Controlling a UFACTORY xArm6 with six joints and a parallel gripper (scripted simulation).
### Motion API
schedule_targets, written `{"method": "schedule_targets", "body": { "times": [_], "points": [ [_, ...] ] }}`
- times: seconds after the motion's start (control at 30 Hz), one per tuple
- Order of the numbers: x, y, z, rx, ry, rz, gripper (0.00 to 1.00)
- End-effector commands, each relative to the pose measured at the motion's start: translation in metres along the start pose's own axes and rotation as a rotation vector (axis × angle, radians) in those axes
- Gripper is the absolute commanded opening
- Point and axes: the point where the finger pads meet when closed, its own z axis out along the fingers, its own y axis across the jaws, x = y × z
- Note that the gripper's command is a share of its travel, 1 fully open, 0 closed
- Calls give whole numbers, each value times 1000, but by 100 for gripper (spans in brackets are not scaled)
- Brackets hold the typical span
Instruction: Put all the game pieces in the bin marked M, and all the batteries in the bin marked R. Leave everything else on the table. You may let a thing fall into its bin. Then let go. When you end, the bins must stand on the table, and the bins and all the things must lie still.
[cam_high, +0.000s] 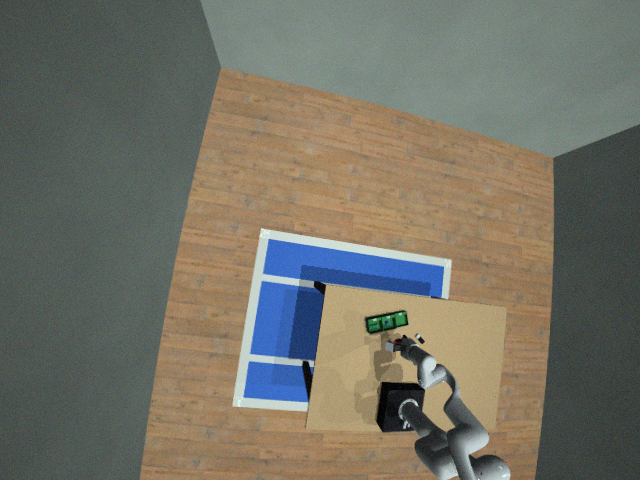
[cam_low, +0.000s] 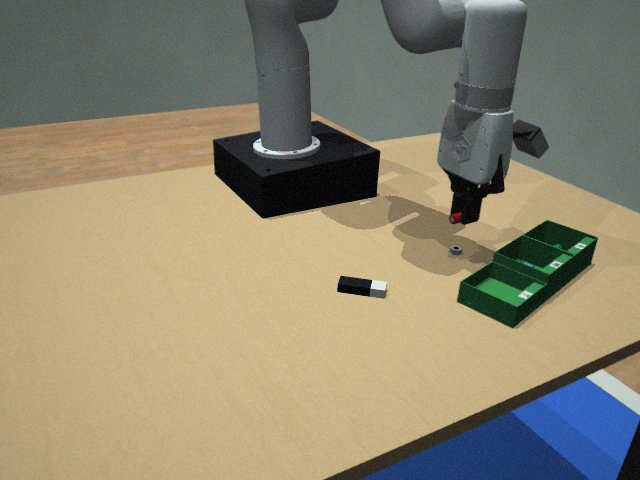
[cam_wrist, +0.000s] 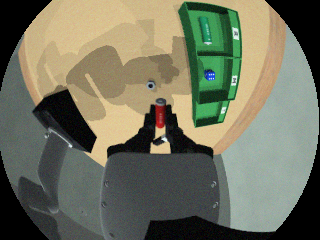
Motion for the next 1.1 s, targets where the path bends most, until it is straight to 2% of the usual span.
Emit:
{"method": "schedule_targets", "body": {
  "times": [0.0,0.33,0.5,0.73,1.07],
  "points": [
    [17,11,-1,-2,0,1,0],
    [59,33,-1,-2,0,1,0],
    [85,48,-1,-3,0,-228,0],
    [122,67,-1,-3,0,-248,0],
    [131,72,-1,-3,0,-248,0]
  ]
}}
